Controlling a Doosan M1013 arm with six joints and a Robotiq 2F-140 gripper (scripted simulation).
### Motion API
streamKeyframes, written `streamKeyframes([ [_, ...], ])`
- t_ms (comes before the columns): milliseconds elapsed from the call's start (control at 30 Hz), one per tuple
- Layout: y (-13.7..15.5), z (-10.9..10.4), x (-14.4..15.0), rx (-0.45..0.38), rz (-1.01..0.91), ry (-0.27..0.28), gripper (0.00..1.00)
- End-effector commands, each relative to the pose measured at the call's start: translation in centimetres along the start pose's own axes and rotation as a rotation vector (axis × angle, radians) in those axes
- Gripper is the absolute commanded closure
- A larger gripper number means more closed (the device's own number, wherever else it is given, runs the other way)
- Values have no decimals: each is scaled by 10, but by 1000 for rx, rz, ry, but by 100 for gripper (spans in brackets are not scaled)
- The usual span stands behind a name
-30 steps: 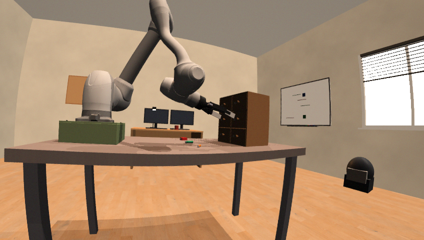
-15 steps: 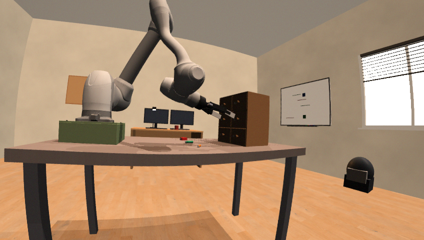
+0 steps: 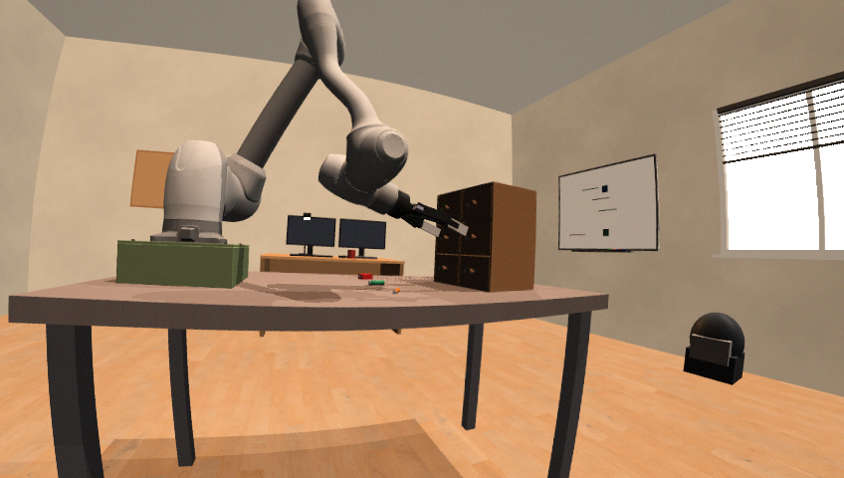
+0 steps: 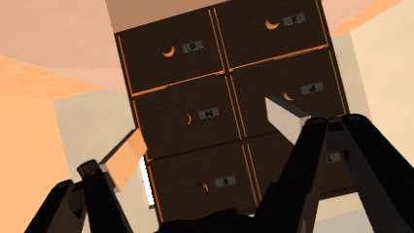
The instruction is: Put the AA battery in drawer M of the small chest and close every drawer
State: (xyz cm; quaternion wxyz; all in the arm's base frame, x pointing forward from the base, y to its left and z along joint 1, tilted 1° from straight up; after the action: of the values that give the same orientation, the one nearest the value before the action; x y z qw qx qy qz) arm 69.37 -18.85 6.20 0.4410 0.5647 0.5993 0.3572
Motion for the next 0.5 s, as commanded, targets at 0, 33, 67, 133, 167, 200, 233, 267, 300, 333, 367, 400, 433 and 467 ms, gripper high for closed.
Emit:
streamKeyframes([
  [0, -3, -1, 4, 4, 0, 4, 0],
  [33, -3, -1, 4, 4, 0, 4, 0],
  [67, -3, -1, 4, 5, 0, 4, 0],
  [133, -3, -1, 4, 7, 0, 5, 0],
  [167, -3, -1, 4, 9, 0, 5, 0],
  [200, -3, -1, 4, 11, 0, 5, 0],
  [233, -3, -2, 4, 14, 0, 6, 0],
  [267, -3, -2, 4, 14, 0, 6, 0],
  [300, -3, -2, 4, 14, 0, 6, 0],
  [333, -2, -2, 4, 17, 0, 6, 0],
  [367, -2, -2, 4, 21, 0, 7, 0],
  [400, -2, -3, 4, 25, 0, 8, 0],
  [433, -2, -3, 4, 30, 0, 8, 0],
  [467, -1, -4, 4, 36, 0, 9, 0],
])
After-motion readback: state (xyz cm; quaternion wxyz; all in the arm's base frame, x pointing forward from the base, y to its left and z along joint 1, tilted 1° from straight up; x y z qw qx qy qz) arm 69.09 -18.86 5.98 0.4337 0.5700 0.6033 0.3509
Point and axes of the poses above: the point where the finger pads meet when closed, its own z axis out along the fingers, its own x axis across the jaws, y = z × x, the point moved 1 cm from there along -z, back along the fingers, and after that the axes turned 8 degrees about -z, right-handed, at the moved point
